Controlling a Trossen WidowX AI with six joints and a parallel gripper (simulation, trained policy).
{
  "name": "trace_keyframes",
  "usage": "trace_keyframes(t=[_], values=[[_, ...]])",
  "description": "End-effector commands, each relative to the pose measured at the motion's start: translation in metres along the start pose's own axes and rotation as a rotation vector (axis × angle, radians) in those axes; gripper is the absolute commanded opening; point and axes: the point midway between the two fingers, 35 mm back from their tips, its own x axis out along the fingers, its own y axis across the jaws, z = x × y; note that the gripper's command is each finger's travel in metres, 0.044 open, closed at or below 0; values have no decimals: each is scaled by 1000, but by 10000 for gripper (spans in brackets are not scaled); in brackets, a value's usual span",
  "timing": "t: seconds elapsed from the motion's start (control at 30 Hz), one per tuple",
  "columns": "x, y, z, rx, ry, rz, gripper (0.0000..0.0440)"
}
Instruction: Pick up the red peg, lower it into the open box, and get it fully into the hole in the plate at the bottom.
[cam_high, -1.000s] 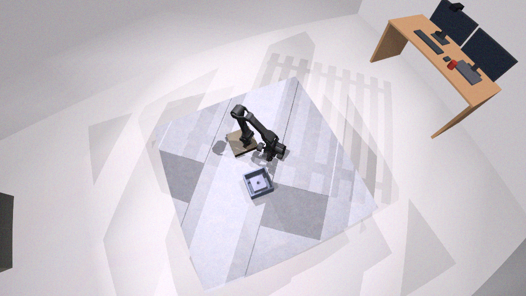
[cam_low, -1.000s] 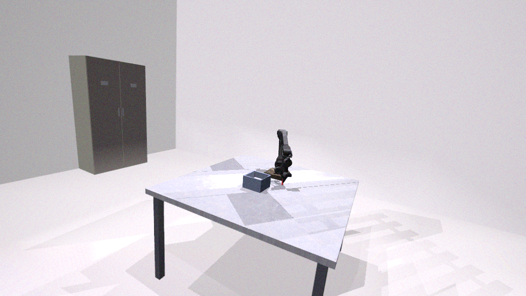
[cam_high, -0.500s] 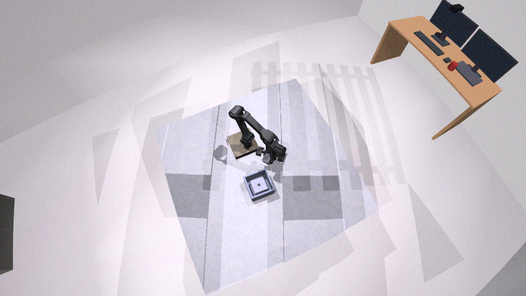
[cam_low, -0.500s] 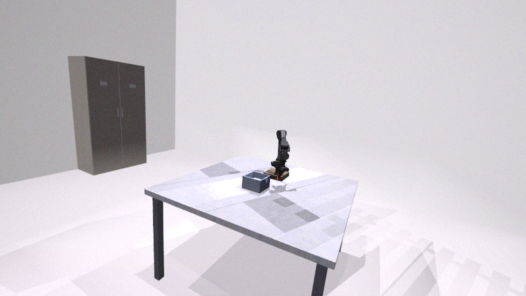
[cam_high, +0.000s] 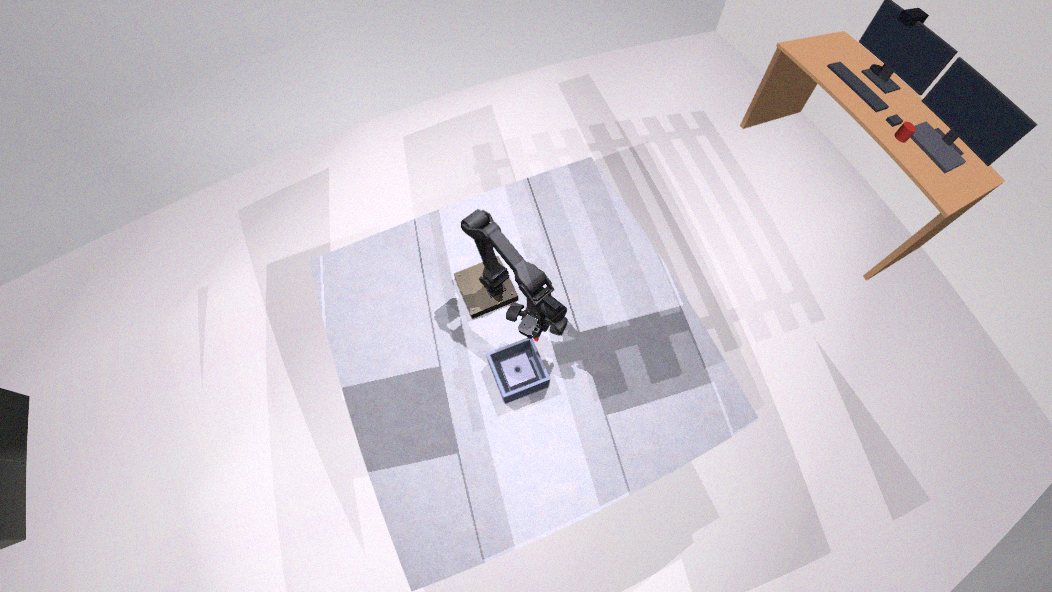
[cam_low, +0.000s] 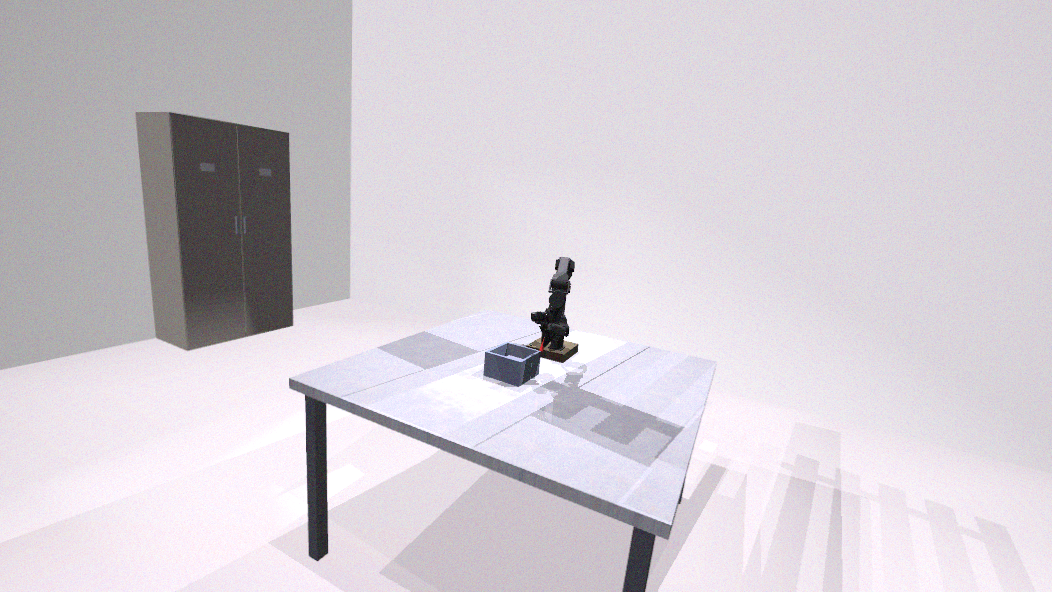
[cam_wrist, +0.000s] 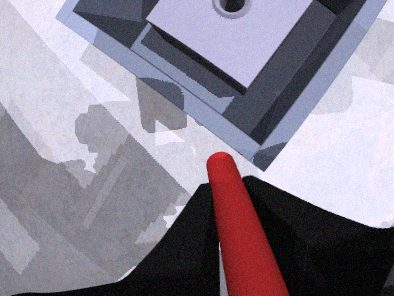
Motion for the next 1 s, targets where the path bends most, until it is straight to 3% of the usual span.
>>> trace_keyframes(t=[0.0, 0.53, 0.97], values=[[0, 0, 13, 13, -16, -3, 0], [19, -11, 68, 107, -54, -24, 0], [43, -19, 90, 152, -24, -44, 6]])
